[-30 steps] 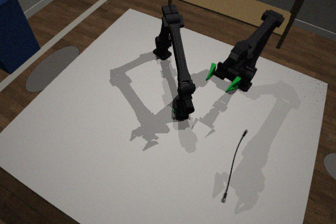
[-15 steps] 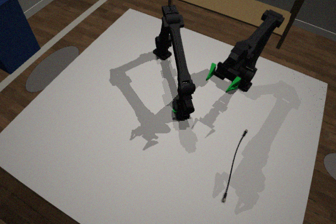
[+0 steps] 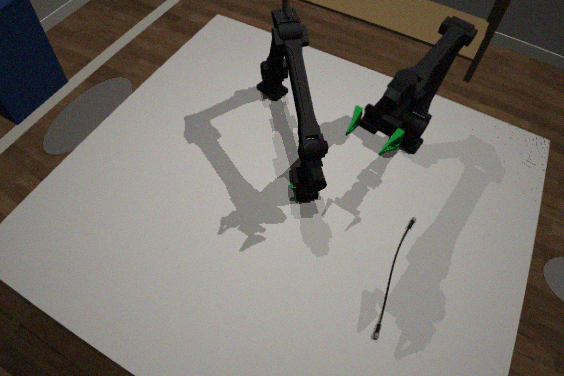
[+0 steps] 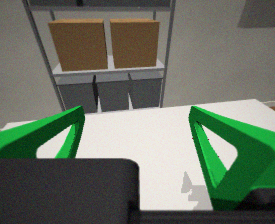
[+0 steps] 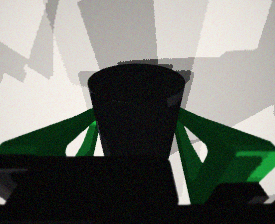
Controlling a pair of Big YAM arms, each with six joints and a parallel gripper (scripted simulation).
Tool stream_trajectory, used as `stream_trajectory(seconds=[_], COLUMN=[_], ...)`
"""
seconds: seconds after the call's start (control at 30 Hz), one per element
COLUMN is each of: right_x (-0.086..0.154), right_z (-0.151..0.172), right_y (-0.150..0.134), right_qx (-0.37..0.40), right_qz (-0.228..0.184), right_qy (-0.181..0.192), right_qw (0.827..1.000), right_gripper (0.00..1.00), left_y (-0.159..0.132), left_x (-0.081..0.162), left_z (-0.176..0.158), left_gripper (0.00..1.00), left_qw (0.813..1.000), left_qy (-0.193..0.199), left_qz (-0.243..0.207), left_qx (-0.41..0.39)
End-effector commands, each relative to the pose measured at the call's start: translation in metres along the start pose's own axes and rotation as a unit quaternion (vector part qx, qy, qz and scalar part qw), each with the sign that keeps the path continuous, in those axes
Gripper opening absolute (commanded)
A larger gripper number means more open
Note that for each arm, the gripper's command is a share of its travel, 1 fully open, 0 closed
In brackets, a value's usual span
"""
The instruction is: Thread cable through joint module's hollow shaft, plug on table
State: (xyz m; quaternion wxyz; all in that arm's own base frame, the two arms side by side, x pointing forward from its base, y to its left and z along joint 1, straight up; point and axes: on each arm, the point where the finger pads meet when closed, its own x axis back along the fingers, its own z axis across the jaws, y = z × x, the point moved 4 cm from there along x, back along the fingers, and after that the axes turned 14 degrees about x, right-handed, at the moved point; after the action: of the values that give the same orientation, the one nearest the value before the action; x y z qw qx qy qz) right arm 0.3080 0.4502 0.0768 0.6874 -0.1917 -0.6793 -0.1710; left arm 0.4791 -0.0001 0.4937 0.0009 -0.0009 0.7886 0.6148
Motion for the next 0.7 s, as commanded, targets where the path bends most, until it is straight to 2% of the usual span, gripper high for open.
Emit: stream_trajectory(seconds=[0.0,0.67], right_x=[0.0753,0.0751], right_z=[0.0032,0.0047], right_y=[0.0264,0.027], right_qx=[0.007,0.012], right_qz=[-0.079,-0.08], right_qy=[-0.006,-0.008], right_qw=[0.997,0.997], right_gripper=[0.7,0.7], left_y=[0.01,0.01], left_x=[0.0009,0.0009], left_z=[-0.0058,-0.0058], left_gripper=[1.0,1.0], left_qw=[1.0,1.0], left_qy=[-0.006,-0.006], left_qz=[-0.017,-0.017], left_qx=[-0.007,-0.007])
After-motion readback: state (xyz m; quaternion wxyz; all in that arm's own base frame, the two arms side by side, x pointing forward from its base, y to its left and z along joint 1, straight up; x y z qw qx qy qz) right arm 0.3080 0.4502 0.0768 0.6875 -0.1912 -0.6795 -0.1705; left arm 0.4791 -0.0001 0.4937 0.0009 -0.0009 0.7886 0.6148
